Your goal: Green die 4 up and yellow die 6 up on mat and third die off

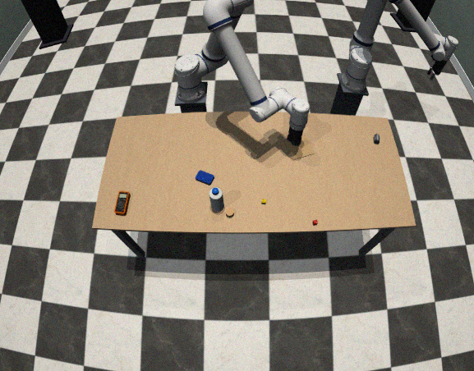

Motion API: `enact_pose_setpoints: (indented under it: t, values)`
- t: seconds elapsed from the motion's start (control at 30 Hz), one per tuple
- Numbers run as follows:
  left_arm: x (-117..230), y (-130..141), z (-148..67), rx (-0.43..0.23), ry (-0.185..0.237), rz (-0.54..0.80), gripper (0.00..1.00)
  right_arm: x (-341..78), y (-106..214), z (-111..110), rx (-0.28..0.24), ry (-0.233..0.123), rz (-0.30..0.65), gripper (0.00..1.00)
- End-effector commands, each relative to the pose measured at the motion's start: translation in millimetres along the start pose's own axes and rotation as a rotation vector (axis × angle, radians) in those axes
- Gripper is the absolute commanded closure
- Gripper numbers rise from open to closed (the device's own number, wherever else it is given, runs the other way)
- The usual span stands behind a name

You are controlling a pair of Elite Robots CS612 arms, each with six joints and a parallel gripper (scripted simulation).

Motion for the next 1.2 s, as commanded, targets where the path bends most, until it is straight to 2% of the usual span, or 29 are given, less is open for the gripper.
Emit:
enact_pose_setpoints:
  t: [0.0,0.23,0.27,0.4,0.43,0.5,0.53,0.6,0.63,0.7,0.73,1.17]
  values:
    - [0.0,0.5,-0.7,-0.001,0.0,0.0,0.0,0.8,0.0,-1.1,0.0,0.002,0.0,0.6]
    - [0.0,0.5,-0.7,-0.001,0.0,0.0,0.0,0.8,0.0,-1.1,0.0,0.002,0.0,0.6]
    - [0.0,0.5,-0.7,-0.001,0.0,0.0,0.0,0.8,0.0,-1.1,0.0,0.002,0.0,0.54]
    - [0.0,0.5,-0.7,-0.001,0.0,0.0,0.0,0.8,0.0,-1.1,0.0,0.002,0.0,0.54]
    - [0.0,0.5,-0.7,-0.001,0.0,0.0,0.0,0.8,0.0,-1.1,0.0,0.002,0.0,0.48]
    - [0.0,0.5,-0.7,-0.001,0.0,0.0,0.0,0.8,0.0,-1.1,0.0,0.002,0.0,0.48]
    - [0.0,0.5,-0.7,-0.001,0.0,0.0,0.0,0.8,0.0,-1.1,0.0,0.002,0.0,0.42]
    - [0.0,0.5,-0.7,-0.001,0.0,0.0,0.0,0.8,0.0,-1.1,0.0,0.002,0.0,0.42]
    - [0.0,0.5,-0.7,-0.001,0.0,0.0,0.0,0.8,0.0,-1.1,0.0,0.002,0.0,0.36]
    - [0.0,0.5,-0.7,-0.001,0.0,0.0,0.0,0.8,0.0,-1.1,0.0,0.002,0.0,0.36]
    - [0.0,0.5,-0.7,-0.001,0.0,0.0,0.0,0.8,0.0,-1.1,0.0,0.002,0.0,0.3]
    - [0.0,0.5,-0.7,-0.001,0.0,0.0,0.0,0.8,0.0,-1.9,0.0,0.002,0.0,0.3]
Point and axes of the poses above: on each arm, the point where the finger pads meet when closed, its own z axis out along the fingers, its own x axis across the jaws, y = z × x, the point moved 6 cm from there along -z, back along the fingers, and after that the axes turned 11 degrees about z, right-handed, at the moved point
